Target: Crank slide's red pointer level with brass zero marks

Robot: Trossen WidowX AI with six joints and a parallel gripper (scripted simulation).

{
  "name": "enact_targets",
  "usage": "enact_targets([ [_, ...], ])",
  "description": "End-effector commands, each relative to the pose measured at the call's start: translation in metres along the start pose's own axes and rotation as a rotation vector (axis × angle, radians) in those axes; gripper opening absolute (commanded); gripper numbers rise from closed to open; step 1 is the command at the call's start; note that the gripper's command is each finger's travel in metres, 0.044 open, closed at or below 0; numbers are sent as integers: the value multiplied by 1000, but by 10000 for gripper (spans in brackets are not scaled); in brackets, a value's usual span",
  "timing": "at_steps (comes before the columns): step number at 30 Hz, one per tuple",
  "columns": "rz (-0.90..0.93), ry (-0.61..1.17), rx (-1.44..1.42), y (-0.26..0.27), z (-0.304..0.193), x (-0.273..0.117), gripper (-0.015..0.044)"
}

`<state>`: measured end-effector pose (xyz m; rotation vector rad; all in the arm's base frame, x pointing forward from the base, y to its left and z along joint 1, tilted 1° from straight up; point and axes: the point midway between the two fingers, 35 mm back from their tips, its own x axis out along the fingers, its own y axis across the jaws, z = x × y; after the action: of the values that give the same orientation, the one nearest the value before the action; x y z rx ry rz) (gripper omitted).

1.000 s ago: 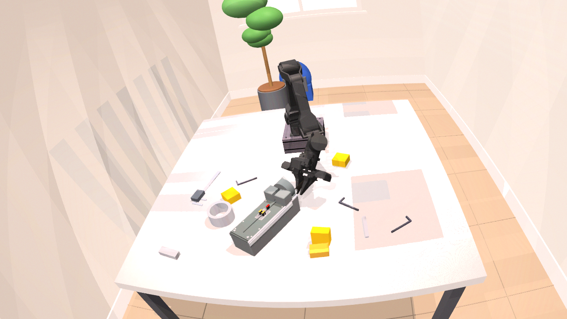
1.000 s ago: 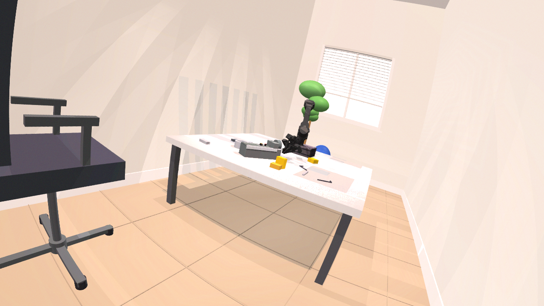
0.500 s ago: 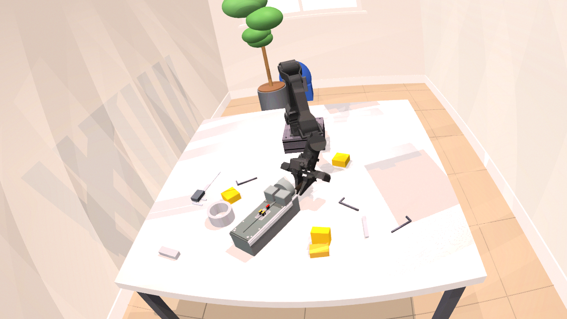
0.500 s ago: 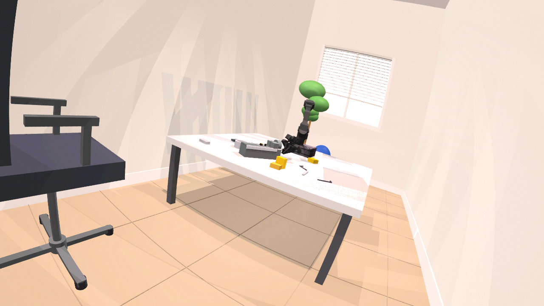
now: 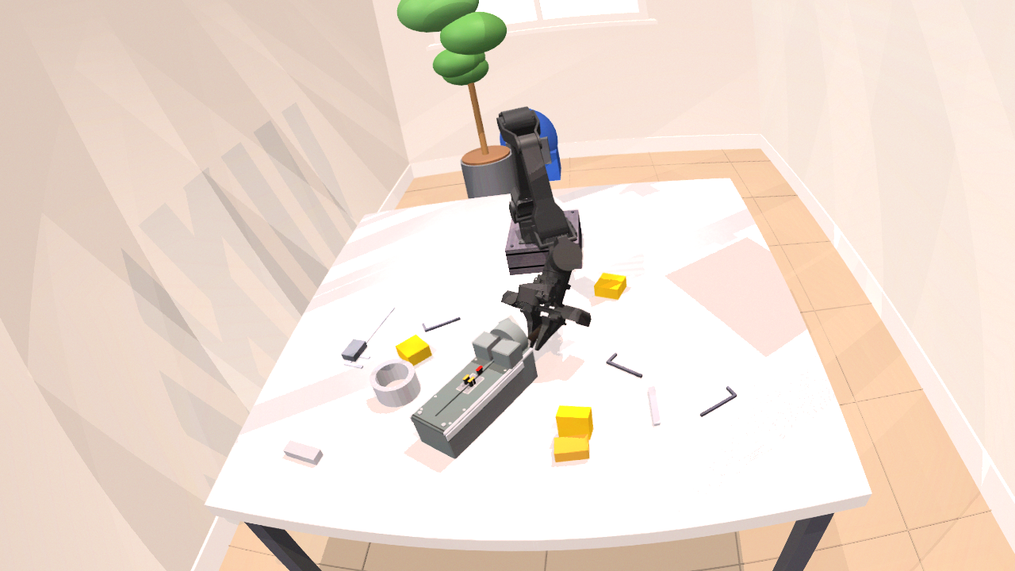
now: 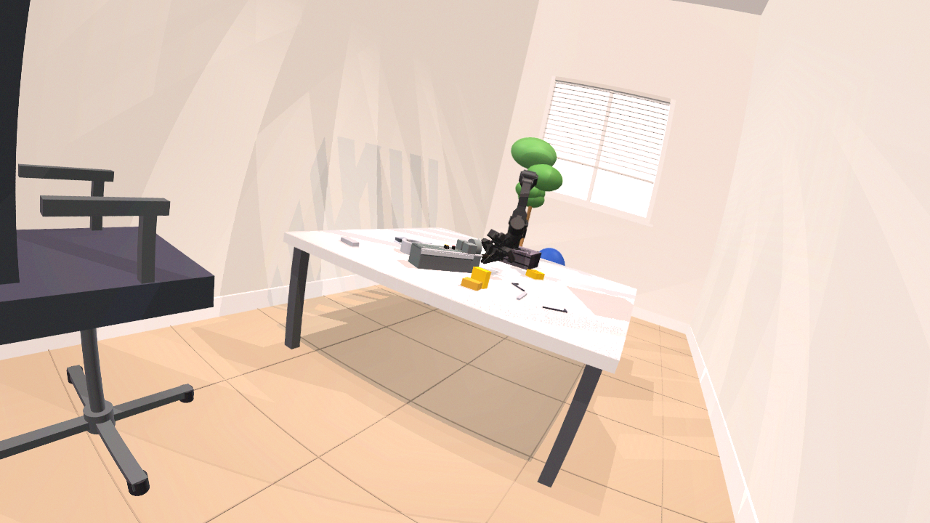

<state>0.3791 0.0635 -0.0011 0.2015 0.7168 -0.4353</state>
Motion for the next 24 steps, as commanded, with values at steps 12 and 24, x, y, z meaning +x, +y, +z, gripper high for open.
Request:
enact_targets([
  [12,-16,16,-2,-9,-4,4,0],
  [24,-16,16,-2,-10,-4,5,0],
])
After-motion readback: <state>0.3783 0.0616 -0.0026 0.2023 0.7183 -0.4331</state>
